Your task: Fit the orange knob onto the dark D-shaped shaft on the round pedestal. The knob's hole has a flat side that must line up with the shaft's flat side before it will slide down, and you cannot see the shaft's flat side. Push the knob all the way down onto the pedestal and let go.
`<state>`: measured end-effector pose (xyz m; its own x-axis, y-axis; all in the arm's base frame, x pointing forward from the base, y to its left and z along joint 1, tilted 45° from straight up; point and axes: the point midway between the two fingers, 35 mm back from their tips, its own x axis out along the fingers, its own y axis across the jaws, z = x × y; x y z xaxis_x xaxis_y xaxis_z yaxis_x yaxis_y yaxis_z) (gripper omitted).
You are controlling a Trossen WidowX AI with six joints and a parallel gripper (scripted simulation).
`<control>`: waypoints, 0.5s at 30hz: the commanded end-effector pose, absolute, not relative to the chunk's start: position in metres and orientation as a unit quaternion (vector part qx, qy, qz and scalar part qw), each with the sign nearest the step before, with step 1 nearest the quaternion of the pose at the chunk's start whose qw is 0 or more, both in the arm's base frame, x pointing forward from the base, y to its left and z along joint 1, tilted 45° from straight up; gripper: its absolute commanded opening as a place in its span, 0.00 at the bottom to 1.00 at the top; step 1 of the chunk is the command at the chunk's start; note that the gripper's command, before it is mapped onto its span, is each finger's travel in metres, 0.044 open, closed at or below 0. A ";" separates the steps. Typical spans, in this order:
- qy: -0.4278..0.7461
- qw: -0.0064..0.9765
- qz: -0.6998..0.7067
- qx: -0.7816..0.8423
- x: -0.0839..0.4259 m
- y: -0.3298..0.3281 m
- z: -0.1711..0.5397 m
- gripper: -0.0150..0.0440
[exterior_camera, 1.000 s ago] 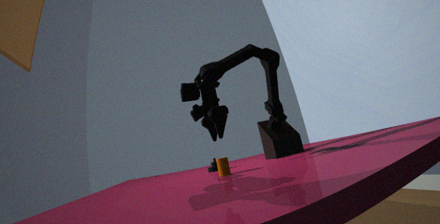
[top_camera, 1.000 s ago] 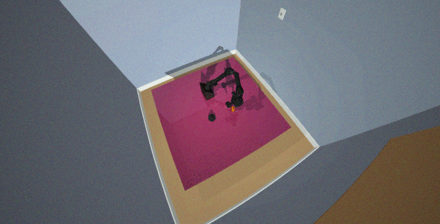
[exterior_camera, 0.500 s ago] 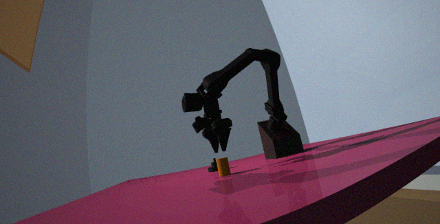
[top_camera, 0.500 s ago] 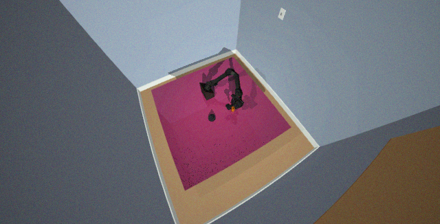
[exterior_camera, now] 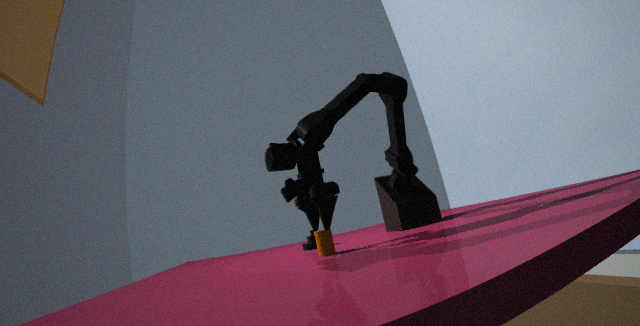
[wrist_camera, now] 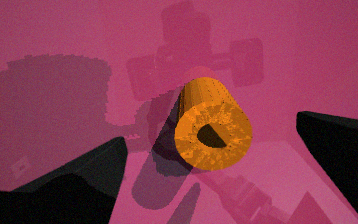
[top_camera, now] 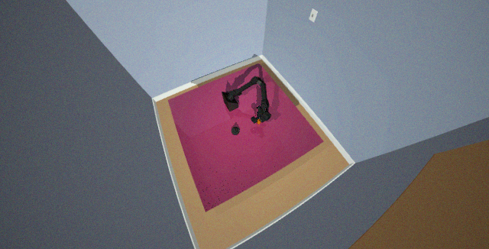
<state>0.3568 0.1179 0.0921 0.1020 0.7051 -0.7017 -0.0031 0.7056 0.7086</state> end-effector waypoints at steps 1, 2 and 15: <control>0.623 0.683 0.254 0.285 0.356 0.122 0.084 1.00; 0.623 0.683 0.254 0.285 0.356 0.123 0.083 1.00; 0.623 0.683 0.255 0.285 0.358 0.139 0.068 1.00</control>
